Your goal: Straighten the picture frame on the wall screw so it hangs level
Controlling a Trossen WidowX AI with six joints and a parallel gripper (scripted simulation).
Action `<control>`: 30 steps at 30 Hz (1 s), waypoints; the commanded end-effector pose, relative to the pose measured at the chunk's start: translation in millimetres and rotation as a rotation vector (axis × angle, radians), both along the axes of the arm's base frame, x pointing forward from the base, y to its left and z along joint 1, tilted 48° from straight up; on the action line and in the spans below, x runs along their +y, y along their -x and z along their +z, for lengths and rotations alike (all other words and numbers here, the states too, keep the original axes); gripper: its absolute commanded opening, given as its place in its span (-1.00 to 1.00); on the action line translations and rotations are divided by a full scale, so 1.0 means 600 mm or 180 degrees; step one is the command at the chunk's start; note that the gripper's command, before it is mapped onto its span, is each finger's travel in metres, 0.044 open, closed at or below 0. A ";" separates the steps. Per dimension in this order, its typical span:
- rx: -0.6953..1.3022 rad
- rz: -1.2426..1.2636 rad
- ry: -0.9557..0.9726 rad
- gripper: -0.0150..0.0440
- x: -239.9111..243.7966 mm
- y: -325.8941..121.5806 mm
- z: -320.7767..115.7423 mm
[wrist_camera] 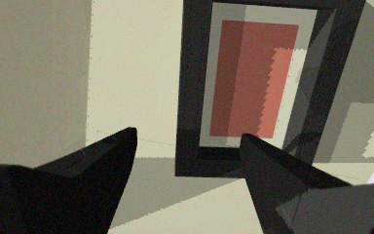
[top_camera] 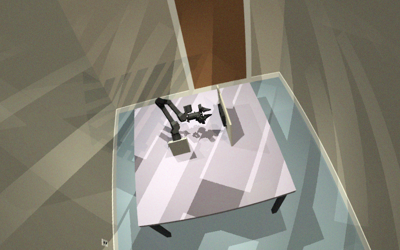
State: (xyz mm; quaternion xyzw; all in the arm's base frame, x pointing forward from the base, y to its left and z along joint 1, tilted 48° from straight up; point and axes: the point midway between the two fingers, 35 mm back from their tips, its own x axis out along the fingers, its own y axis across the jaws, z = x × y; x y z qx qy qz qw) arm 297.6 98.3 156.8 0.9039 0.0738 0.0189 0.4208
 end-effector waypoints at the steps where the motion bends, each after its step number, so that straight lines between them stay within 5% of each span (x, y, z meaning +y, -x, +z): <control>1: -0.0018 0.0004 -0.0009 0.39 0.007 -0.057 -0.003; 30: -0.0021 0.0004 -0.0009 0.39 0.011 -0.093 -0.008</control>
